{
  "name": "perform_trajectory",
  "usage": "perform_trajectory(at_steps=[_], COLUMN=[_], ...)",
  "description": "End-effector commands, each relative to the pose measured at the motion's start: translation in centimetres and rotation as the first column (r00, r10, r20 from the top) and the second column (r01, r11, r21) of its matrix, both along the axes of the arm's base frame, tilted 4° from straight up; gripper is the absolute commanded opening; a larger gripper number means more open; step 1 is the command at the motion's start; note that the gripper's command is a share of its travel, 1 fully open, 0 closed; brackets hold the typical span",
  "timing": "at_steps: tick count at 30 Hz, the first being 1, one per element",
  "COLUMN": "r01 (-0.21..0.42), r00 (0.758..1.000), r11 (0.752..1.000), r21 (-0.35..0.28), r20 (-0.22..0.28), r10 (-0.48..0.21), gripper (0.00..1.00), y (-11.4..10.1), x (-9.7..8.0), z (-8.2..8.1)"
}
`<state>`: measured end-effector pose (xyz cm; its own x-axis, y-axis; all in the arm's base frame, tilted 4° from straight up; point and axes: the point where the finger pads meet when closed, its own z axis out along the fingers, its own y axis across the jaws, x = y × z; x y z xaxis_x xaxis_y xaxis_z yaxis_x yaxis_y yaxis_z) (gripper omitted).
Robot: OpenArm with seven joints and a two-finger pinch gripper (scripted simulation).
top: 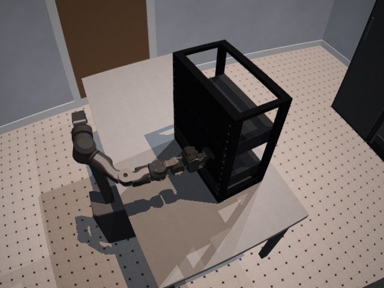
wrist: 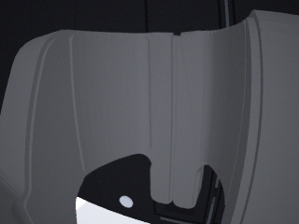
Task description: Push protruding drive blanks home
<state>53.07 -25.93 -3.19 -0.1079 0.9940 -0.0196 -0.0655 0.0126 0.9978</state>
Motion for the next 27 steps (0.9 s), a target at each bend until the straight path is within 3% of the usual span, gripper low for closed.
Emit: perform_trajectory(at_steps=[1,27], r01=[-0.057,-0.058], r00=[0.998,0.998], r11=[0.998,0.998], r21=[-0.006,-0.007], r20=[-0.017,-0.016], r10=[0.057,0.058], gripper=[0.0,0.0], y=[1.92,2.13], x=[0.31,0.46], z=[-0.44,-0.41])
